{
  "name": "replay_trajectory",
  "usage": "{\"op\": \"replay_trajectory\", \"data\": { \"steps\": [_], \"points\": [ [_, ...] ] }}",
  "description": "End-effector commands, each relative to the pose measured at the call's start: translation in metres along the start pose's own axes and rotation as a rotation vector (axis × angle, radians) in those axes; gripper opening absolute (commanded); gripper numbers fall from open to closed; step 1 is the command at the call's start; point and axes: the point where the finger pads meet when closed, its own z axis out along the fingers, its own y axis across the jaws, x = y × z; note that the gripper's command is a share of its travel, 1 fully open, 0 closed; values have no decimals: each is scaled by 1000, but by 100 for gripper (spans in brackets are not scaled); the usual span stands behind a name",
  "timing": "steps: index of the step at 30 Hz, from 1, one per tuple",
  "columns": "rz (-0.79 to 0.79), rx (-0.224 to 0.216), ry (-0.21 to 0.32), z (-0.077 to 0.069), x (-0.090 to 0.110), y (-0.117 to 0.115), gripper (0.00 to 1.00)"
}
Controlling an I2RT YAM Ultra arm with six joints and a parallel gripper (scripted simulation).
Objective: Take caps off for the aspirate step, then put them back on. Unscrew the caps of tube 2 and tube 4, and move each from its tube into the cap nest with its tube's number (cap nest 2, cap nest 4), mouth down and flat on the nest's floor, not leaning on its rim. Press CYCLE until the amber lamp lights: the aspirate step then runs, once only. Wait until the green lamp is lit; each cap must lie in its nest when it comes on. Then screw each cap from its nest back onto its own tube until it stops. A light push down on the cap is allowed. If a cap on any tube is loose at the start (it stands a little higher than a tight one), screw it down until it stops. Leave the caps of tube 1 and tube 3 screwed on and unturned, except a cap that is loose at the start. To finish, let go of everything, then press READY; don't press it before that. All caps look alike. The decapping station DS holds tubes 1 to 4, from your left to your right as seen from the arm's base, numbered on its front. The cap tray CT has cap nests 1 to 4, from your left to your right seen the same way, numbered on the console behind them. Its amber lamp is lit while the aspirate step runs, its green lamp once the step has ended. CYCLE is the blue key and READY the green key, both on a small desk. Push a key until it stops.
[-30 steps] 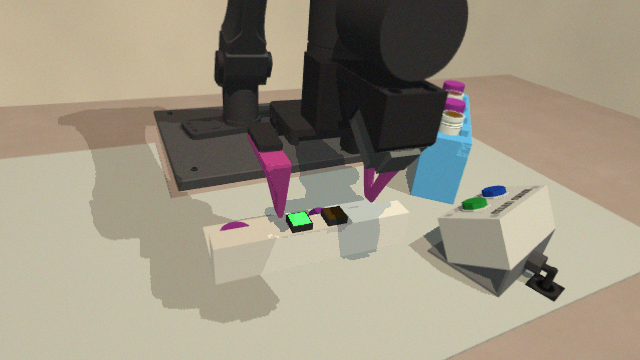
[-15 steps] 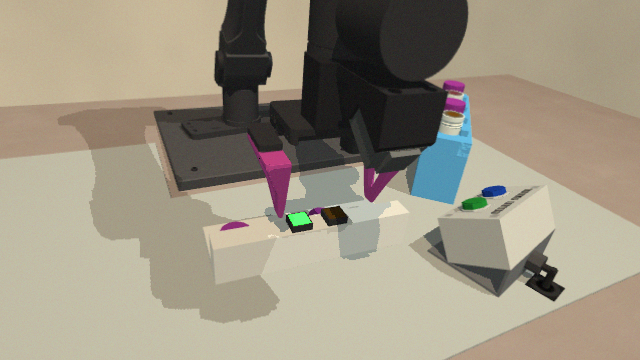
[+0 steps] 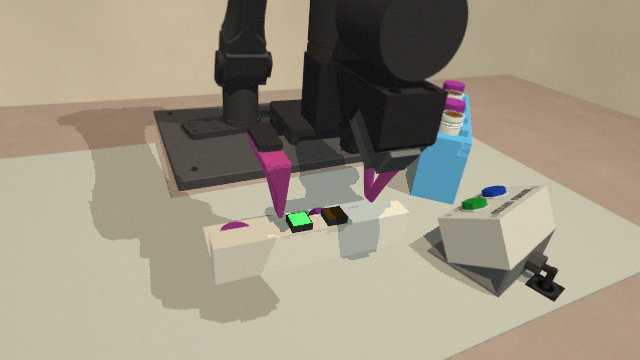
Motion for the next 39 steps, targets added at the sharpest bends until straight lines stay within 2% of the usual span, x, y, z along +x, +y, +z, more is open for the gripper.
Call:
{"op": "replay_trajectory", "data": {
  "steps": [1, 8, 9, 20, 30, 39],
  "points": [
    [-3, 0, -13, -4, -2, 0, 100],
    [-3, 0, -13, -4, -2, 0, 100],
    [-3, 0, -13, -10, 3, 2, 47],
    [-3, -1, -12, -80, 57, 26, 47],
    [-3, -1, -12, -79, 57, 26, 47],
    [-3, -1, -12, -35, 57, 26, 47]
  ]
}}
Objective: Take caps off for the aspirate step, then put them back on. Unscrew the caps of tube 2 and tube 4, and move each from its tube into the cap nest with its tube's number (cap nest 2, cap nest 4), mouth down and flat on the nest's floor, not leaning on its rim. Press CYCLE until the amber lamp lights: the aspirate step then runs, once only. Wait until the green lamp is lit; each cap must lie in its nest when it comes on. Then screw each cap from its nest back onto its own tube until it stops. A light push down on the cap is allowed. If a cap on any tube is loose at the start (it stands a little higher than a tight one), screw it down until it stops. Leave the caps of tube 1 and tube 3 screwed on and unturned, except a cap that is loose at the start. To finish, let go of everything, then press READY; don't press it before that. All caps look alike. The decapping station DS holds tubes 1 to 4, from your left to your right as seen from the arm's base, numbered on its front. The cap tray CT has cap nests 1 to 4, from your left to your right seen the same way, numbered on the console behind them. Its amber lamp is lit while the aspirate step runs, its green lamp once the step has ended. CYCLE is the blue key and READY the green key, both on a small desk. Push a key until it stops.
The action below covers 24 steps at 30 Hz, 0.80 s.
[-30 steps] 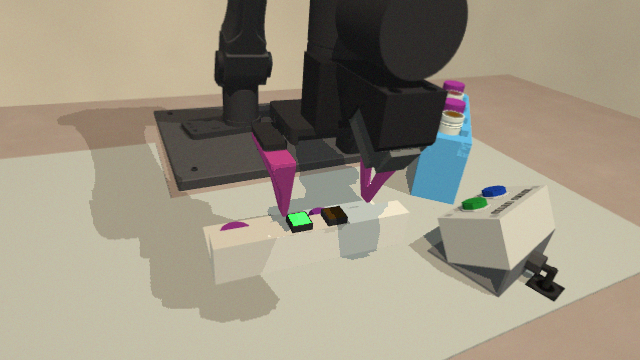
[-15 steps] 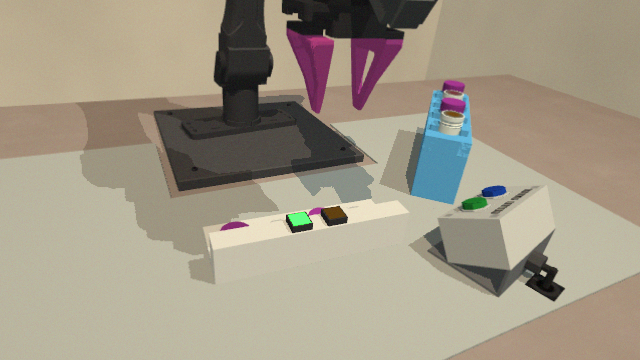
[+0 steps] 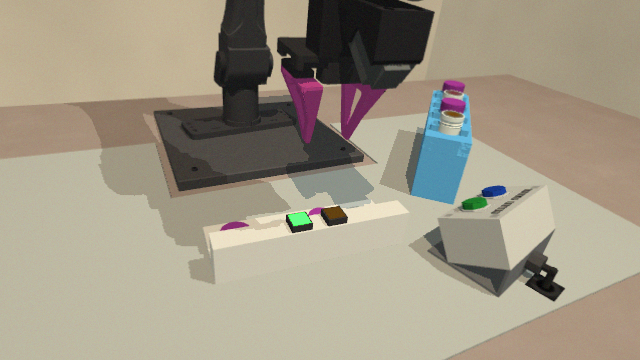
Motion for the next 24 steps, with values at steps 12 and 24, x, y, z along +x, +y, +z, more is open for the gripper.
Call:
{"op": "replay_trajectory", "data": {
  "steps": [12, 24],
  "points": [
    [2, -3, -48, 55, -15, 1, 47],
    [2, -3, -48, 89, -17, 2, 47]
  ]
}}
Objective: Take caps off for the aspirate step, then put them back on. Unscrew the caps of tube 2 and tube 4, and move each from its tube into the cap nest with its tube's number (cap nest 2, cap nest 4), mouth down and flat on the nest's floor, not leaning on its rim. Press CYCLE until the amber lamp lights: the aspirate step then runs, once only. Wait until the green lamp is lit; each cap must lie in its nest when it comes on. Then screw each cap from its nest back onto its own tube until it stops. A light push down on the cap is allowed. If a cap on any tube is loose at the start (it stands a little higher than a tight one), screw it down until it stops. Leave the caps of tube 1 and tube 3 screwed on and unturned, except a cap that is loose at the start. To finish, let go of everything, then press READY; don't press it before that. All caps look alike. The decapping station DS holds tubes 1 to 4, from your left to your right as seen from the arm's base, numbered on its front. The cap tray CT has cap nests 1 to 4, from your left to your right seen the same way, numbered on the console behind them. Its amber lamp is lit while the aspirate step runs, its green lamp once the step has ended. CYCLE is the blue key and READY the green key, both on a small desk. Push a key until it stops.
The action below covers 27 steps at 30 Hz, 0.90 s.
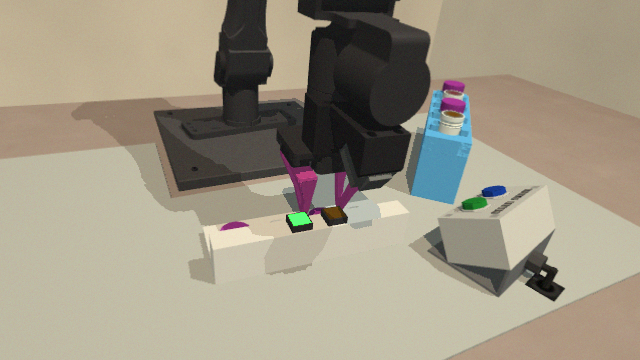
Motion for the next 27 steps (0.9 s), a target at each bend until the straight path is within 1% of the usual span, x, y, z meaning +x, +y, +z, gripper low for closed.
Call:
{"op": "replay_trajectory", "data": {
  "steps": [1, 13, 27],
  "points": [
    [2, -3, -38, -3, -9, 1, 47],
    [2, -3, -38, 0, -8, 1, 47],
    [2, -3, -38, 7, -7, 1, 47]
  ]
}}
